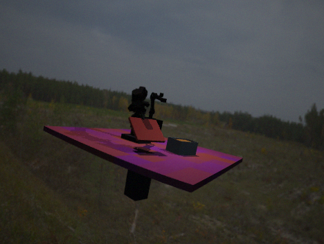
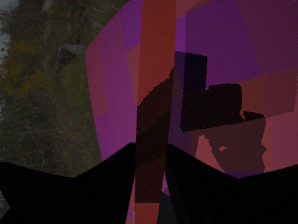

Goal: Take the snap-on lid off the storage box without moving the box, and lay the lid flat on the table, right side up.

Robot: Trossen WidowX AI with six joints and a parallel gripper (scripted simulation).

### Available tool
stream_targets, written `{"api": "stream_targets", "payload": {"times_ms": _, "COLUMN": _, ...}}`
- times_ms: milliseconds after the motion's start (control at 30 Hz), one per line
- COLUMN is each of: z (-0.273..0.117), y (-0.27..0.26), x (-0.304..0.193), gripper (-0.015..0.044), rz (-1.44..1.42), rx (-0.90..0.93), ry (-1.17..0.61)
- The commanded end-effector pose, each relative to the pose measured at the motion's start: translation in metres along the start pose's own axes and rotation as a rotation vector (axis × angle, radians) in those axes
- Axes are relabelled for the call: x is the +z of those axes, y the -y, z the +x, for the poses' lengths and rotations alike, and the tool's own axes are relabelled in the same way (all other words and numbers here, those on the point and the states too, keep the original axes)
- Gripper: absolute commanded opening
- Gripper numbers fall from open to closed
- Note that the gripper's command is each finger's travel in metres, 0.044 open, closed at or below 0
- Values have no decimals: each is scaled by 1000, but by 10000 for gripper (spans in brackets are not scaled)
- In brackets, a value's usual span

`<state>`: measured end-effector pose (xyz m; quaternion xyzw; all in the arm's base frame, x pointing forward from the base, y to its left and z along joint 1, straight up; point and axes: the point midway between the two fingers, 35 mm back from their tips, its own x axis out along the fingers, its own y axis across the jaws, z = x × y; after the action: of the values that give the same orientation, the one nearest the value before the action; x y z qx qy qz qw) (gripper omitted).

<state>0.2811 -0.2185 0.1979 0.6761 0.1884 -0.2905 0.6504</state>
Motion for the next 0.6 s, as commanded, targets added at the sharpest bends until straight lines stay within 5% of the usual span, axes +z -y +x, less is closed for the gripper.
{"api": "stream_targets", "payload": {"times_ms": 0, "z": 1, "y": 0, "x": -1, "gripper": 0, "rz": -8, "rx": 11, "ry": -5}}
{"api": "stream_targets", "payload": {"times_ms": 567, "z": 10, "y": 10, "x": 0, "gripper": 0, "rz": -8, "rx": 11, "ry": -5}}
